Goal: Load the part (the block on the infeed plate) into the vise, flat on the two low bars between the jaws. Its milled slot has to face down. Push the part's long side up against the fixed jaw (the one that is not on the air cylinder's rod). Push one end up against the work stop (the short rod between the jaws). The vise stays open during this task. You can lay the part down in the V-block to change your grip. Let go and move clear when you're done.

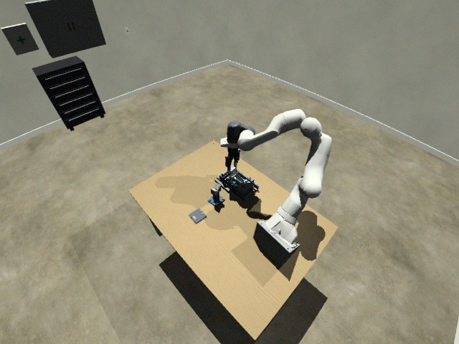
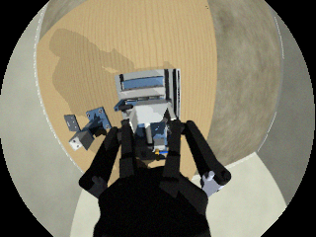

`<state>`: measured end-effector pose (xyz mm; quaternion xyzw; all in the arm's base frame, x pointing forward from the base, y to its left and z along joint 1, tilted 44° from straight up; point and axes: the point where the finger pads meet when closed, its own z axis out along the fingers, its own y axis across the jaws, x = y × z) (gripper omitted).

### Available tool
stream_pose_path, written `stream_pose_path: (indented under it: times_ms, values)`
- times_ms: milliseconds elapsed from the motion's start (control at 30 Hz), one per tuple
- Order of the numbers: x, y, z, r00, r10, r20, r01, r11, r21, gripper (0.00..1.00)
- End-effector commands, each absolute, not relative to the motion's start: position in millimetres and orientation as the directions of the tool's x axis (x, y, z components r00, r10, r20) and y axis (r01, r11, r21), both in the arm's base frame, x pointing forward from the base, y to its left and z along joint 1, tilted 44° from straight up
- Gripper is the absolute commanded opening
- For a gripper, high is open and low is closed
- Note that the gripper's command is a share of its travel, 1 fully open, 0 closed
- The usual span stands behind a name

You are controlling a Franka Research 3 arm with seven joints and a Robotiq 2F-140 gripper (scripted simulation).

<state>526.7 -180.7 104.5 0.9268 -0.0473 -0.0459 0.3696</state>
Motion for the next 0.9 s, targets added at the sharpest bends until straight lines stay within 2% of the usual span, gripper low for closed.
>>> stream_pose_path:
  times_ms: [0,867]
  values:
    - [527.9,-182.5,102.8,0.992,-0.122,-0.043,-0.058,-0.722,0.689,0.0]
    - [527.7,-184.2,101.0,0.992,-0.122,-0.043,-0.058,-0.722,0.689,0.0]
